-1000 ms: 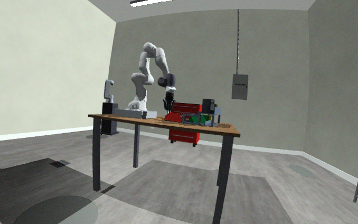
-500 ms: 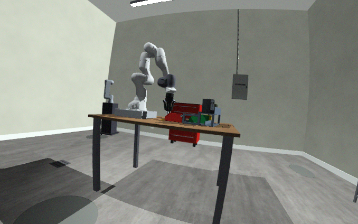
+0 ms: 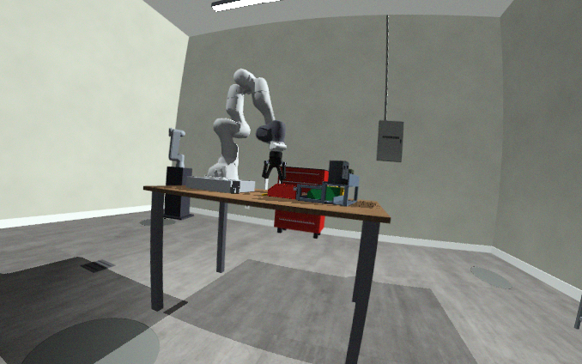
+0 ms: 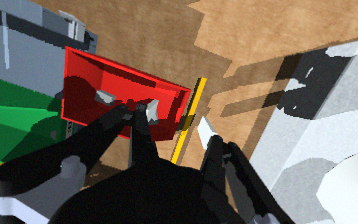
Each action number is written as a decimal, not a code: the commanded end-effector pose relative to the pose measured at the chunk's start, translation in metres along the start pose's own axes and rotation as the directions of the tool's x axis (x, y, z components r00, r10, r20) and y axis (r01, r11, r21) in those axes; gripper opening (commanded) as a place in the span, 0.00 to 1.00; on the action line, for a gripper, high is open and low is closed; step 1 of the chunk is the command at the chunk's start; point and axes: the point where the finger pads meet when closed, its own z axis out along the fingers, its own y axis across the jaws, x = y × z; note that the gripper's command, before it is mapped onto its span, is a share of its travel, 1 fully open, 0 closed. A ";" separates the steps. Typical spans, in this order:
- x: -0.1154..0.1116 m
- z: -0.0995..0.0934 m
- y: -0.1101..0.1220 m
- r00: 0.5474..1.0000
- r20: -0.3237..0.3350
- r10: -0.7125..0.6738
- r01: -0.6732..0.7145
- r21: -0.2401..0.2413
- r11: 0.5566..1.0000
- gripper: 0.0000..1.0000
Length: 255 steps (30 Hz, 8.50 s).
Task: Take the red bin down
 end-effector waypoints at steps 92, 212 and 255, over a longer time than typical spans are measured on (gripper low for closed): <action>0.000 -0.105 0.003 1.000 -0.001 0.014 -0.014 0.008 1.000 0.57; 0.000 -0.092 0.000 1.000 0.000 0.012 -0.012 0.004 1.000 0.57; 0.000 -0.092 0.000 1.000 0.000 0.012 -0.012 0.004 1.000 0.57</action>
